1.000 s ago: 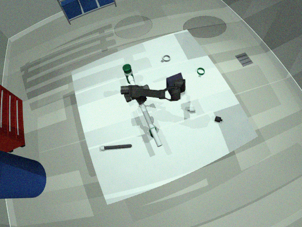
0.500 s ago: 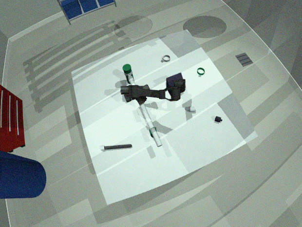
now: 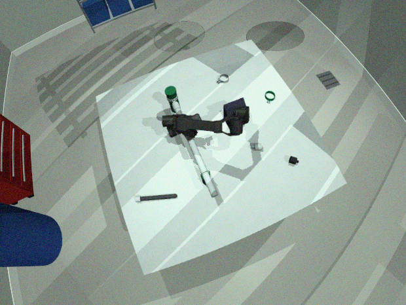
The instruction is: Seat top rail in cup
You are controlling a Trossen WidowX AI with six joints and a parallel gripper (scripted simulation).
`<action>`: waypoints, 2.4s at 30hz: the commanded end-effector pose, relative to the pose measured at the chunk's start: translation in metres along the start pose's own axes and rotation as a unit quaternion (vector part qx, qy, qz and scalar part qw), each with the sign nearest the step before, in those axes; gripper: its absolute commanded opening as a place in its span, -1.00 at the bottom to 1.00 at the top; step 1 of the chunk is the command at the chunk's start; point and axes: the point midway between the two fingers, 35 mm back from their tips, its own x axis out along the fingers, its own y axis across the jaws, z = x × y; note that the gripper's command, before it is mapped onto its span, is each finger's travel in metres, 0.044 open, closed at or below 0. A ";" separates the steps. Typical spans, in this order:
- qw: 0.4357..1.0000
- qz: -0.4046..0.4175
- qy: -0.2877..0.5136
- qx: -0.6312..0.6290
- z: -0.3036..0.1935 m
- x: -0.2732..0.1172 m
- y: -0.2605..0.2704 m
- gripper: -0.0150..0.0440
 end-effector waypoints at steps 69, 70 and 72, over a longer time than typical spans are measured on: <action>1.000 0.003 0.000 -0.001 -0.015 -0.001 0.000 -0.49; 1.000 0.003 0.000 -0.001 -0.015 -0.001 0.000 -0.49; 1.000 0.003 0.000 -0.001 -0.017 -0.001 0.000 -0.49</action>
